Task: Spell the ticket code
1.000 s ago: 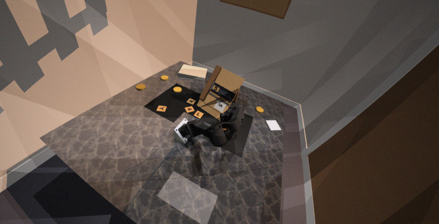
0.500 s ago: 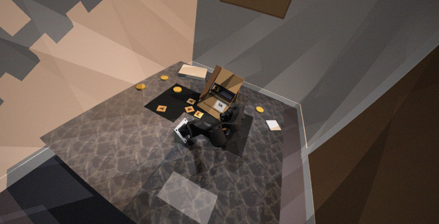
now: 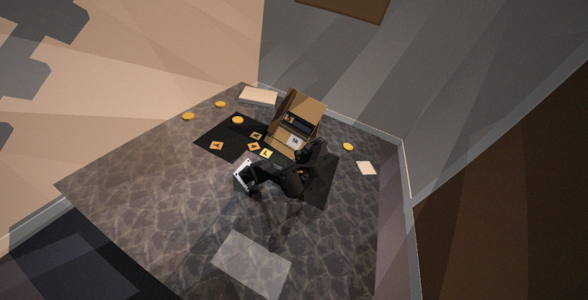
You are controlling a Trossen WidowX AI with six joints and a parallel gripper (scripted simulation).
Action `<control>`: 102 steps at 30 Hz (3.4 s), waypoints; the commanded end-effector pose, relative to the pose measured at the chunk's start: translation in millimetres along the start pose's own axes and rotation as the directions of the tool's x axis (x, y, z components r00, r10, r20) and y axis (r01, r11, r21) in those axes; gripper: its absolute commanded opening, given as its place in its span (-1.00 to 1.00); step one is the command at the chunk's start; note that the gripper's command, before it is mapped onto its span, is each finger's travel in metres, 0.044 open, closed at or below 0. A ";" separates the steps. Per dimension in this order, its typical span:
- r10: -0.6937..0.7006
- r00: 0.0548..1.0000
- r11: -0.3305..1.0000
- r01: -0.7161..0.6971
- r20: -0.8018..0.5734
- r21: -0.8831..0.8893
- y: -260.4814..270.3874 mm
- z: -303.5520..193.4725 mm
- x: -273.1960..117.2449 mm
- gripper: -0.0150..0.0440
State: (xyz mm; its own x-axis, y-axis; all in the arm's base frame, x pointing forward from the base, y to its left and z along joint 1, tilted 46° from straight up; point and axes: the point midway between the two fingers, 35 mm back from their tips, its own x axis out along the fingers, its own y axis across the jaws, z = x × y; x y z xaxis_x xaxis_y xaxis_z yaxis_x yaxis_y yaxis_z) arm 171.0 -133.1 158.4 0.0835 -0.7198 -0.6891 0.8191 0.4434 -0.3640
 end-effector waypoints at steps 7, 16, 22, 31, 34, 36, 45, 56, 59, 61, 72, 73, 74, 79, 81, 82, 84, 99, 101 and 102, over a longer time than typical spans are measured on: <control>-0.003 1.000 1.000 0.003 0.003 0.003 0.4 -0.6 -6.1 -0.49; -0.003 1.000 1.000 0.003 0.003 0.003 0.9 -1.7 -10.7 -0.49; -0.003 1.000 1.000 0.003 0.003 0.003 1.2 -2.3 -13.7 -0.49; -0.003 1.000 1.000 0.003 0.002 0.002 1.6 -3.2 -18.1 -0.49; -0.003 1.000 1.000 0.003 0.002 0.002 1.6 -3.4 -19.5 -0.49; 0.012 1.000 1.000 -0.012 0.004 -0.013 4.2 -2.6 -17.6 -0.49; 0.178 0.979 0.969 -0.157 0.099 -0.189 34.7 19.9 -29.2 -0.49; 0.365 0.899 0.874 -0.241 0.242 -0.421 66.7 52.5 -55.3 -0.49; 0.410 0.867 0.843 -0.240 0.284 -0.482 73.8 61.9 -64.6 -0.49; 0.438 0.843 0.821 -0.233 0.313 -0.521 78.0 68.3 -71.2 -0.49; 0.562 0.679 0.714 -0.108 0.473 -0.692 94.0 102.9 -114.2 -0.49; 0.570 0.661 0.706 -0.090 0.488 -0.703 94.8 106.0 -118.6 -0.49; 0.578 0.644 0.698 -0.071 0.502 -0.713 95.5 109.0 -123.0 -0.49; 0.601 0.579 0.675 0.002 0.551 -0.738 96.8 119.4 -139.0 -0.49; 0.601 0.579 0.675 0.002 0.551 -0.738 96.8 119.4 -139.0 -0.49; 0.601 0.579 0.675 0.002 0.551 -0.738 96.8 119.4 -139.0 -0.49; 0.601 0.579 0.675 0.002 0.551 -0.738 96.8 119.4 -139.0 -0.49; 0.601 0.579 0.675 0.002 0.551 -0.738 97.0 119.0 -139.1 -0.49; 0.601 0.579 0.675 0.001 0.551 -0.738 97.2 118.5 -138.8 -0.49; 0.601 0.579 0.675 0.001 0.551 -0.738 97.4 118.2 -138.6 -0.49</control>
State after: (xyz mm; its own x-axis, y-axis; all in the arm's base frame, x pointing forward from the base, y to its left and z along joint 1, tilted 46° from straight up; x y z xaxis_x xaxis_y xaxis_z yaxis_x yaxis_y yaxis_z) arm 306.0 -54.3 293.5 0.8507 -0.4492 -0.2731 0.1395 0.6937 -0.7066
